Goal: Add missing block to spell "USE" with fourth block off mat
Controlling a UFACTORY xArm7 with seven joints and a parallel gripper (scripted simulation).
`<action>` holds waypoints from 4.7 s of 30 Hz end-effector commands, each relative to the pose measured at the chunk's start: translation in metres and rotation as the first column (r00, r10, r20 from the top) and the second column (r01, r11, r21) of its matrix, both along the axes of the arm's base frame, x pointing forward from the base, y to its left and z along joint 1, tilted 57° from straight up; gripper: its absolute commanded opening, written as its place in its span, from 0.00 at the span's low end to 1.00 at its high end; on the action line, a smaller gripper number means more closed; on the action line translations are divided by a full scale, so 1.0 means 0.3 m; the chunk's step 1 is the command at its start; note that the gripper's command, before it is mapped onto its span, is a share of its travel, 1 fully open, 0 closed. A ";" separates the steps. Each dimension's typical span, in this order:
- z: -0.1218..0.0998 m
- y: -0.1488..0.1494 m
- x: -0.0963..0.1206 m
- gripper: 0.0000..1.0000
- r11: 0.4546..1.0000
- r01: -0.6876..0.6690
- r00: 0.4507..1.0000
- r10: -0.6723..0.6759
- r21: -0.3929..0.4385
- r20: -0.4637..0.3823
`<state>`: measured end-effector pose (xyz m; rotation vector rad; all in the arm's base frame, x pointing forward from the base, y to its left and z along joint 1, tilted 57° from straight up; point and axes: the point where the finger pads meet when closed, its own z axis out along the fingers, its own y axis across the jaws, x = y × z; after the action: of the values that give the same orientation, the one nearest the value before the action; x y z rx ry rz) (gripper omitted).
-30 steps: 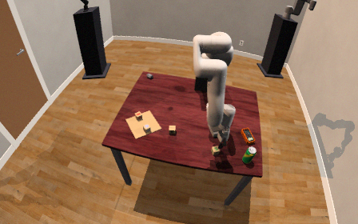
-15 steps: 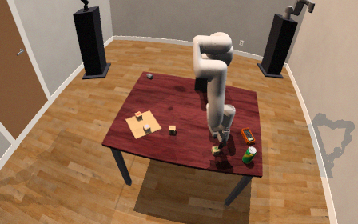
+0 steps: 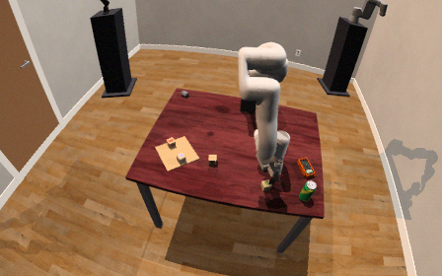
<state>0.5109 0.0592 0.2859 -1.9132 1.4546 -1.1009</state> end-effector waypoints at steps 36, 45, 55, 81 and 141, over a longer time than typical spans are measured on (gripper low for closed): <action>-0.072 -0.009 0.111 0.84 1.000 -0.001 1.000 0.001 0.001 0.005; -0.072 -0.009 0.111 0.84 1.000 -0.001 1.000 0.001 0.001 0.005; -0.072 -0.009 0.111 0.84 1.000 -0.001 1.000 0.001 0.001 0.005; -0.070 -0.008 0.112 0.84 1.000 -0.001 1.000 0.001 0.001 0.005; -0.127 -0.016 0.200 0.84 1.000 -0.001 1.000 0.001 0.000 0.005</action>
<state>0.5598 0.0548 0.2536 -1.9133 1.4553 -1.1017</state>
